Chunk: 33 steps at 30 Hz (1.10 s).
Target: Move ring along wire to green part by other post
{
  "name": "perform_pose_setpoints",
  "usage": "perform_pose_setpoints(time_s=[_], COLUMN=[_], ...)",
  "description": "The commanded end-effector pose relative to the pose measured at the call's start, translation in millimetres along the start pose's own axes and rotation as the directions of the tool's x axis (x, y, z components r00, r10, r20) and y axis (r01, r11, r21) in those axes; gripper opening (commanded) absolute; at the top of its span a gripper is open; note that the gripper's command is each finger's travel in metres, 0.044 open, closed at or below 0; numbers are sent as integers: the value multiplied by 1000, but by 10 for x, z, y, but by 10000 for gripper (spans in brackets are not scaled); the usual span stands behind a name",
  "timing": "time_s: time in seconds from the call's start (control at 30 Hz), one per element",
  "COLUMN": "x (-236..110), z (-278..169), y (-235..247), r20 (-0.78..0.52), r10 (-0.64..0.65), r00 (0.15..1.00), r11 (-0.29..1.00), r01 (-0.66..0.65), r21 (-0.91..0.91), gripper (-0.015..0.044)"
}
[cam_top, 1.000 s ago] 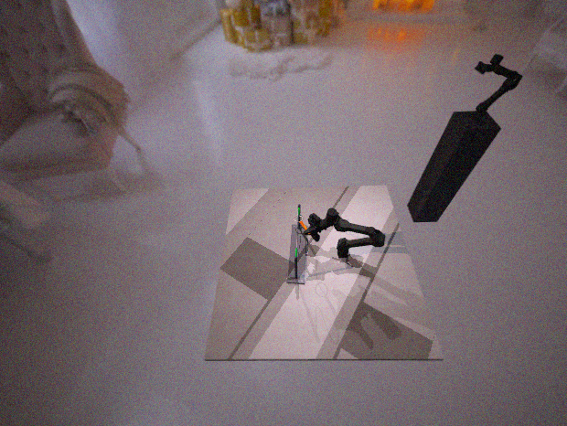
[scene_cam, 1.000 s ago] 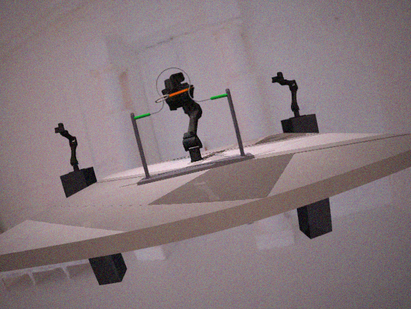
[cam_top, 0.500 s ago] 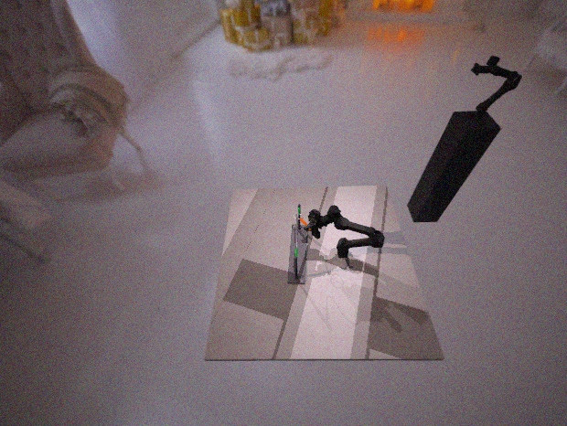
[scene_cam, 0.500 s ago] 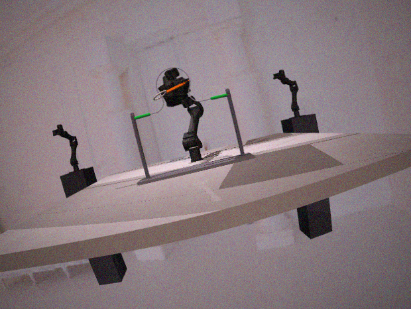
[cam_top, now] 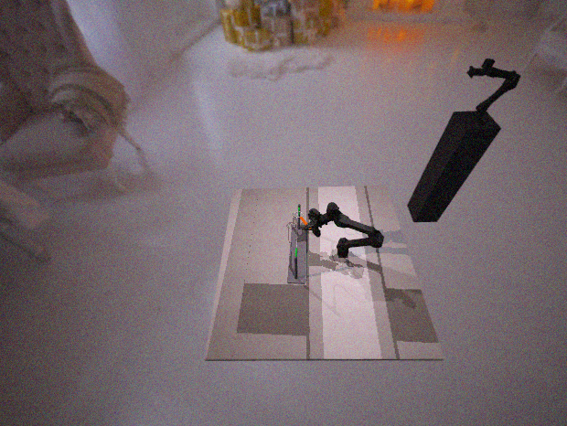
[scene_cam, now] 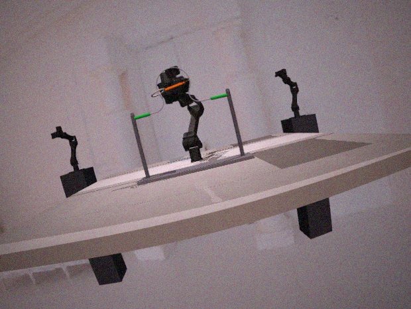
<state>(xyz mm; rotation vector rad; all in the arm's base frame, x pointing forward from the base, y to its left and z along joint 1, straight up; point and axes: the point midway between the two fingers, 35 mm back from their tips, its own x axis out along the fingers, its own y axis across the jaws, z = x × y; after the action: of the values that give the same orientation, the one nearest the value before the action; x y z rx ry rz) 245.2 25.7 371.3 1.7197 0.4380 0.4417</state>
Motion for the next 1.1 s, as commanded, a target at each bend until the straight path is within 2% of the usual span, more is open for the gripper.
perform_pose_setpoints(time_s=[0.0, 0.53, 1.07], x=[6, 8, -4], z=[1, 12, 42], y=[-5, -101, -200], r20=[0, 38, 103], r10=[-36, -180, -304], r00=[999, 983, 947], r11=[998, 957, 863], r01=[36, 184, 320], r21=[-44, -223, -391], gripper=[-150, -150, -150])
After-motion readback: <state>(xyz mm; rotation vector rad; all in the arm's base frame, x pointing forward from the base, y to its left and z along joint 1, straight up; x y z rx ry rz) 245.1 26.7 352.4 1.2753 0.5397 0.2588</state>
